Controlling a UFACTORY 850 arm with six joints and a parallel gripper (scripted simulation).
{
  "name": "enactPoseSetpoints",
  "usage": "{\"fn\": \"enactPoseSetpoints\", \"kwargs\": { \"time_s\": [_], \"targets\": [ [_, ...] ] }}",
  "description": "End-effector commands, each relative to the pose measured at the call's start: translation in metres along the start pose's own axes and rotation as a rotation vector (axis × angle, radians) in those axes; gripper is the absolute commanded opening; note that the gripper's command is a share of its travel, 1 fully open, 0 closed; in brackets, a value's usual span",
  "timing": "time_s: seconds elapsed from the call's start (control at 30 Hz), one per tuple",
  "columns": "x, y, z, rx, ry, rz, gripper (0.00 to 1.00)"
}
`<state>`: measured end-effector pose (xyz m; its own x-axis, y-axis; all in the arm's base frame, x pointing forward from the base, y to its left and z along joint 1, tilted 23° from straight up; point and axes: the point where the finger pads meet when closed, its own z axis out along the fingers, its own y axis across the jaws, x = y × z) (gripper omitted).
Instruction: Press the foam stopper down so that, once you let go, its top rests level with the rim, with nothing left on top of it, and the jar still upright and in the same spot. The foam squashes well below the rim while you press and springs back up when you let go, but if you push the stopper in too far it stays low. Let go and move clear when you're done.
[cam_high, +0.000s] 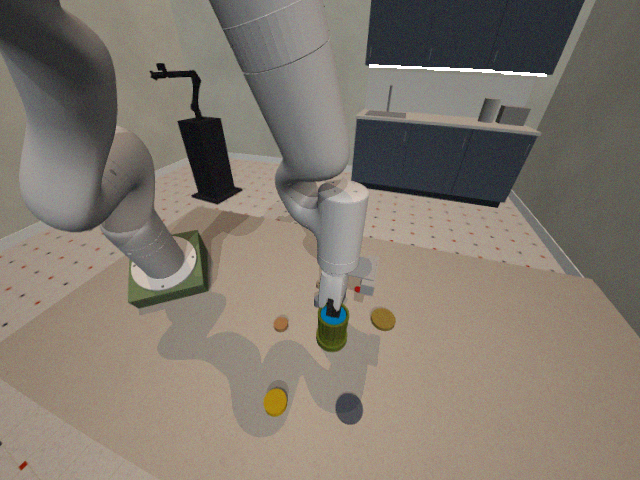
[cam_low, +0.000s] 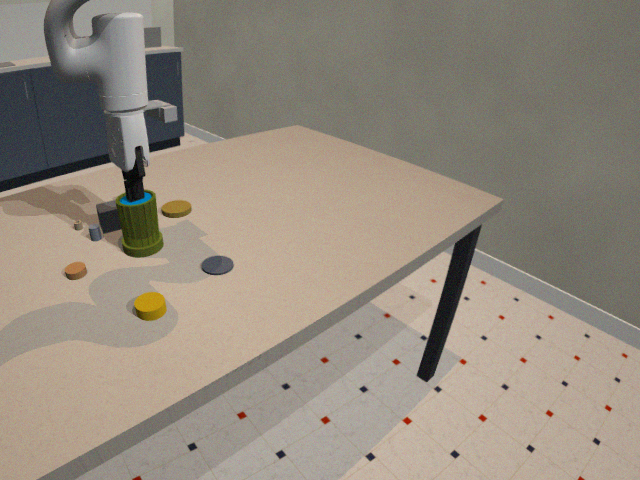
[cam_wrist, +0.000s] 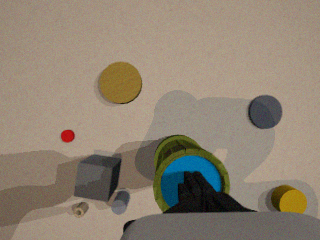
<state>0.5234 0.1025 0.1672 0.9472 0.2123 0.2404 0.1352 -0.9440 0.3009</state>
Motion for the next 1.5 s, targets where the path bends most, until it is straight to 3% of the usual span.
{"fn": "enactPoseSetpoints", "kwargs": {
  "time_s": [0.0,1.47],
  "targets": [
    [0.0006,-0.0001,0.0027,0.0,0.001,0.0,0.0],
    [0.0006,-0.0001,0.0084,0.0,0.001,0.0,0.0]
  ]
}}
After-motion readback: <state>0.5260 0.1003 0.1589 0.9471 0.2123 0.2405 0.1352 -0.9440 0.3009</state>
